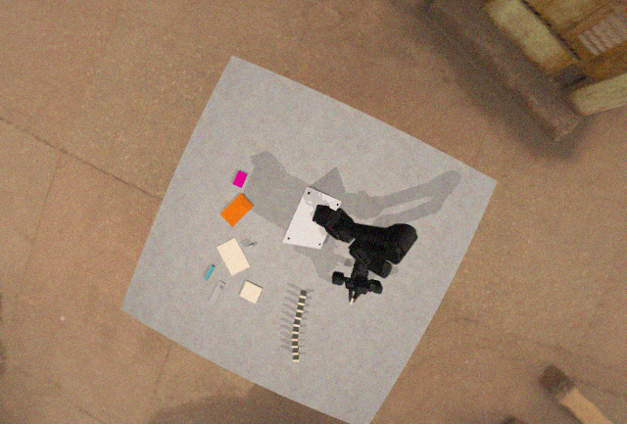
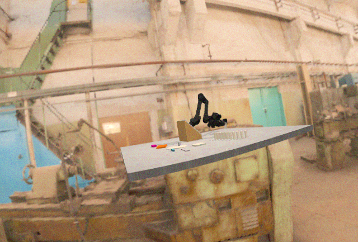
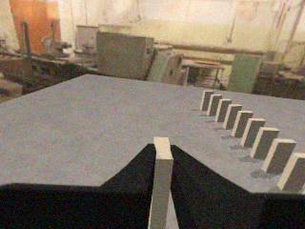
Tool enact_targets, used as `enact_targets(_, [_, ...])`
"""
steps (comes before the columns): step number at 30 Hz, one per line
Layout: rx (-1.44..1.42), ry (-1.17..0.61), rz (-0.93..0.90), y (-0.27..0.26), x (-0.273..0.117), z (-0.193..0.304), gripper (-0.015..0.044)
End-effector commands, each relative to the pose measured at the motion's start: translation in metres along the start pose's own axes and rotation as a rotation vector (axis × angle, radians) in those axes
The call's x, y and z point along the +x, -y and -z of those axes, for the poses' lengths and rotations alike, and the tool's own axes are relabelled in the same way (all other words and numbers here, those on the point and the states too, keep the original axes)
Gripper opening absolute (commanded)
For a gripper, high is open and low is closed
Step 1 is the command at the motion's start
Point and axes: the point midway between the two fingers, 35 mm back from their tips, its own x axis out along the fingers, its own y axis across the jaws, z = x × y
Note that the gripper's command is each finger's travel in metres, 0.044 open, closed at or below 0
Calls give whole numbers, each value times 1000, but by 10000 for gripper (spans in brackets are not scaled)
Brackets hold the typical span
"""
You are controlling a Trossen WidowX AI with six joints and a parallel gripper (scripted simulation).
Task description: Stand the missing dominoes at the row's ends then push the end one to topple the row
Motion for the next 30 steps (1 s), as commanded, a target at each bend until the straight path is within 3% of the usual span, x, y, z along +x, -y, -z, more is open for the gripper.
enact_targets(1, [6, 0, 3, 0, 1, 5, 24])
enact_targets(30, [4, -21, 16, 9, 1, 52, 24])
